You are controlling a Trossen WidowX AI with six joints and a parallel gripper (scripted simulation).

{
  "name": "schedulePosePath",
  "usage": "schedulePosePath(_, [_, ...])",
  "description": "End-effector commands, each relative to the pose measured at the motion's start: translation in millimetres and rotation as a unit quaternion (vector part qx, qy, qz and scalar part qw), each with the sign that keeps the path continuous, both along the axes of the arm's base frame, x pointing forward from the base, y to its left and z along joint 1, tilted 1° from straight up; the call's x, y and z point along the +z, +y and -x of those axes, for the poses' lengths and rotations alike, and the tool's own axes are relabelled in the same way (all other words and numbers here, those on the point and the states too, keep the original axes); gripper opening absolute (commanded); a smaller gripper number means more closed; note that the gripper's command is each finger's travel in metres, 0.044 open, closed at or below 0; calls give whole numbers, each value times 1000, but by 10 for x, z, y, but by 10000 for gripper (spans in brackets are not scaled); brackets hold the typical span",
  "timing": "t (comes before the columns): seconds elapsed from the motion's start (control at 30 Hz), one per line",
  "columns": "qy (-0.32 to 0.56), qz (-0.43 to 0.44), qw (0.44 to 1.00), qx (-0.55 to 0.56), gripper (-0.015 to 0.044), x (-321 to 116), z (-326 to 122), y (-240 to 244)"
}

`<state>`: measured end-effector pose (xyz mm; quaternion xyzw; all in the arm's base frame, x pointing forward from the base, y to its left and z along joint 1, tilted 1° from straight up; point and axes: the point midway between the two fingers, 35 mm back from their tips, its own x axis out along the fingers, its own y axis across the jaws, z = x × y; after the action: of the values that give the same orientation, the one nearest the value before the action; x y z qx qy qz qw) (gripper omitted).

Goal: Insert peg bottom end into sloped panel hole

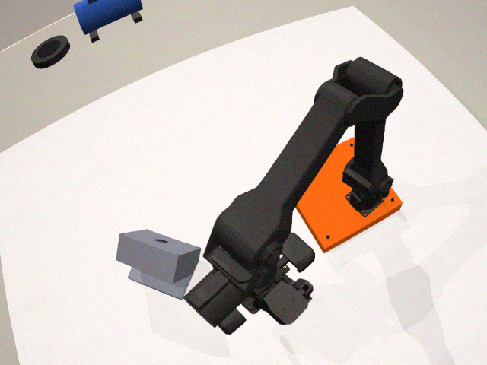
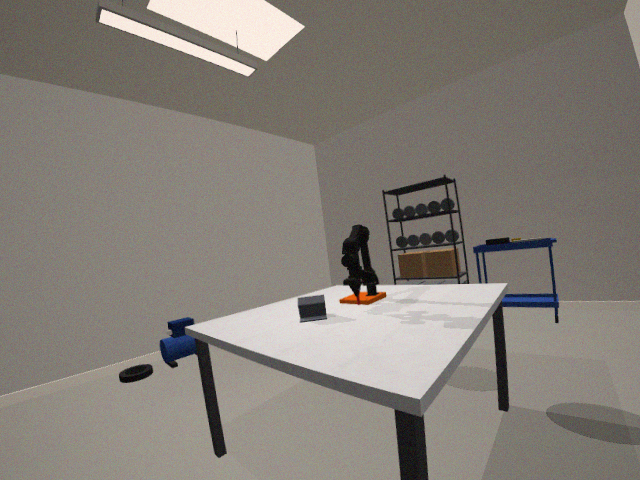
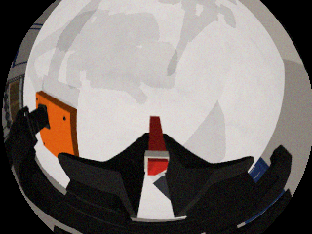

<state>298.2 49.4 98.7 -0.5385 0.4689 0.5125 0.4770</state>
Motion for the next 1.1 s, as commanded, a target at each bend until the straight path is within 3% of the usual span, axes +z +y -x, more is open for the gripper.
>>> schedulePosePath(0.0, [-4,-3,1000,1,0,158,-10,6])
schedulePosePath(0.23, [-3,-3,1000,2,0,391,26,-8])
schedulePosePath(1.07, [8,-45,998,-40,0,348,-28,-200])
